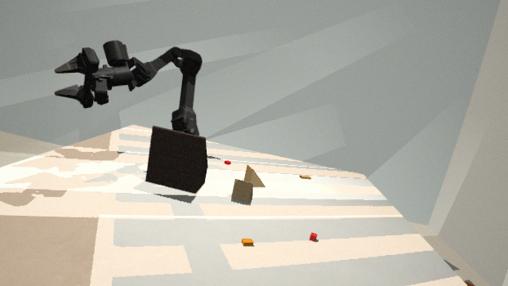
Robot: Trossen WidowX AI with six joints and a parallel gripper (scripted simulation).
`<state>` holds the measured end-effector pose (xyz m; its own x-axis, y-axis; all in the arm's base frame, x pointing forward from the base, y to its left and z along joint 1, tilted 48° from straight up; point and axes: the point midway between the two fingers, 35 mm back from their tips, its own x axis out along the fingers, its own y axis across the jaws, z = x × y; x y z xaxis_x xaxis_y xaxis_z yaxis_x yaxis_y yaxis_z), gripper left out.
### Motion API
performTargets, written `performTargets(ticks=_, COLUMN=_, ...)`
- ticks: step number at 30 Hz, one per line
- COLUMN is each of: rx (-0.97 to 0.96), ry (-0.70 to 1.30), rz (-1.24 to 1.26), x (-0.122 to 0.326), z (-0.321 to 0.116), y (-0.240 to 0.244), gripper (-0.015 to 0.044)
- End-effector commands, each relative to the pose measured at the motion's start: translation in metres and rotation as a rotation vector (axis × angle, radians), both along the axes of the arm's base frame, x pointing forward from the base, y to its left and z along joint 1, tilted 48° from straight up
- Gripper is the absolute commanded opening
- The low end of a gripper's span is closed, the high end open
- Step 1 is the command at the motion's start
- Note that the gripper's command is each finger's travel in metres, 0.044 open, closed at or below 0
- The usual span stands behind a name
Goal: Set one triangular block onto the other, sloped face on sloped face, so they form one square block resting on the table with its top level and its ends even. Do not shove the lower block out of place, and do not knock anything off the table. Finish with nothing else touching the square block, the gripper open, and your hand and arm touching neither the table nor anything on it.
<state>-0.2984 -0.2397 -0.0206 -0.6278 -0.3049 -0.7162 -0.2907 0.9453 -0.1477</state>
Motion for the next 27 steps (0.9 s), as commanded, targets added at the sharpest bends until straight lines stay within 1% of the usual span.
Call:
performTargets(ticks=1, rx=-0.010, ry=-0.008, rz=-0.003, x=0.002, z=0.000, y=-0.002, gripper=0.0426)
performTargets(ticks=2, rx=-0.039, ry=-0.033, rz=-0.011, x=0.008, z=0.000, y=-0.009, gripper=0.0440)
performTargets(ticks=7, rx=-0.273, ry=-0.310, rz=-0.110, x=0.077, z=0.000, y=-0.065, gripper=0.0440)
performTargets(ticks=11, rx=-0.373, ry=-0.550, rz=-0.219, x=0.138, z=0.002, y=-0.094, gripper=0.0440)
performTargets(ticks=19, rx=-0.390, ry=-0.880, rz=-0.439, x=0.237, z=0.009, y=-0.108, gripper=0.0440)
performTargets(ticks=27, rx=-0.285, ry=-1.151, rz=-0.764, x=0.334, z=0.017, y=-0.097, gripper=0.0440)
